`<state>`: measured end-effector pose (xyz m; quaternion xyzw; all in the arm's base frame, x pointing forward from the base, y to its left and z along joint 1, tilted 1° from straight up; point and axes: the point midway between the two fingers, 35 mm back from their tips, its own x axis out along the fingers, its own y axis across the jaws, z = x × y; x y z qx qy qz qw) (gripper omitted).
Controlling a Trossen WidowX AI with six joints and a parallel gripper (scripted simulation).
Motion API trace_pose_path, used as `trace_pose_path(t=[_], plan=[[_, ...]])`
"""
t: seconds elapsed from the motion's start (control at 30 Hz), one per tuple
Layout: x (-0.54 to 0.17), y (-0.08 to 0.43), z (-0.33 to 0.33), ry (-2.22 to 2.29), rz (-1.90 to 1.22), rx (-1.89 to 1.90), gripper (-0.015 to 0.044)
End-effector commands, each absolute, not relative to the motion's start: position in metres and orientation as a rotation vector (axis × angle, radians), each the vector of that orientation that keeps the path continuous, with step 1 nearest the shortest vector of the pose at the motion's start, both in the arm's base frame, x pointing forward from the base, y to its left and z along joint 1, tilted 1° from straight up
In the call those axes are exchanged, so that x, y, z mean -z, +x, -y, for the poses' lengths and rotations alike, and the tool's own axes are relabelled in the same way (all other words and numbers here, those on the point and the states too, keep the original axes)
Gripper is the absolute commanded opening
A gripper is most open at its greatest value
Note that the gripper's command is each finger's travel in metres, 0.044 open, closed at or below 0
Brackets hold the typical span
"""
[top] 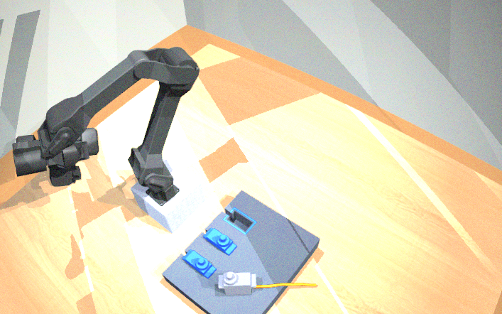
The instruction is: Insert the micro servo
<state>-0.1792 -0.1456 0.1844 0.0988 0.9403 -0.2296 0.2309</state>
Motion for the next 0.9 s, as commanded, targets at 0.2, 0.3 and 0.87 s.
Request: trace_pose_path(t=[0.2, 0.3, 0.87], plan=[[-0.175, -0.148, 0.189, 0.18, -2.362, 0.945, 0.044], [-0.172, -0.135, 0.201, 0.169, -2.278, 1.03, 0.044], [-0.151, -0.026, 0.258, 0.271, -1.681, 1.375, 0.044]])
